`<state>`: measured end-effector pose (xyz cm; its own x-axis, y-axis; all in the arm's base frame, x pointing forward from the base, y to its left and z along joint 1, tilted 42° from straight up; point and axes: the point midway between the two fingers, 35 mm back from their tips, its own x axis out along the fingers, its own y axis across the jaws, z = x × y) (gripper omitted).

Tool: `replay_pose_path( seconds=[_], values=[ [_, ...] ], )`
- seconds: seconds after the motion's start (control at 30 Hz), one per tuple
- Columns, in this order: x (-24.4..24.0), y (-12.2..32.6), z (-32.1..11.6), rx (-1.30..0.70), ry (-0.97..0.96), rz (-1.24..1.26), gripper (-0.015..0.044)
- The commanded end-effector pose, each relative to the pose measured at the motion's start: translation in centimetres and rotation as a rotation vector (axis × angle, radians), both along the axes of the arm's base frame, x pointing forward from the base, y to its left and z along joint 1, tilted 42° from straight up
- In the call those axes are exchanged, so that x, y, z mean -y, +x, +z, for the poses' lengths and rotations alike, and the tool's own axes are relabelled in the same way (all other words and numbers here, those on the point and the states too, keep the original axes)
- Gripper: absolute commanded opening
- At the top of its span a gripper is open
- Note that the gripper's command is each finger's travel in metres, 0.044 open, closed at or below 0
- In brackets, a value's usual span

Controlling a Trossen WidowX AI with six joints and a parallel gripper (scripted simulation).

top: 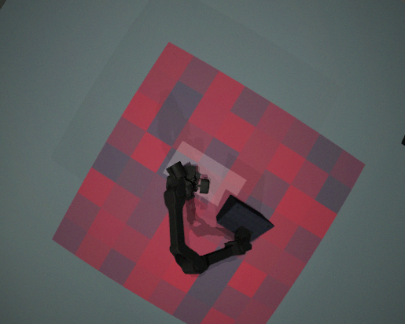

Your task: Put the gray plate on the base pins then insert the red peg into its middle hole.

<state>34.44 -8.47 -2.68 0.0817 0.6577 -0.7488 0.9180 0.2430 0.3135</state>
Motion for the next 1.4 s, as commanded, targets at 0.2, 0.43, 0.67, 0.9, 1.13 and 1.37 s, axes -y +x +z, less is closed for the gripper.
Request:
replay_pose_path(
  seconds=[0.2, 0.43, 0.67, 0.9, 1.13, 1.37],
  values=[
    [-0.19, 0.01, -0.02, -0.001, 0.0, 0.001, 0.0],
    [-0.26, 0.03, -0.07, 0.001, -0.001, 0.006, 0.0],
    [-0.26, 0.03, -0.07, 0.001, -0.001, 0.006, 0.0026],
    [-0.26, 0.03, -0.07, 0.001, -0.001, 0.006, 0.015],
    [-0.26, 0.03, -0.07, 0.001, -0.001, 0.006, 0.015],
    [0.13, -0.05, 0.3, -0.002, 0.002, -0.002, 0.015]
  ],
)
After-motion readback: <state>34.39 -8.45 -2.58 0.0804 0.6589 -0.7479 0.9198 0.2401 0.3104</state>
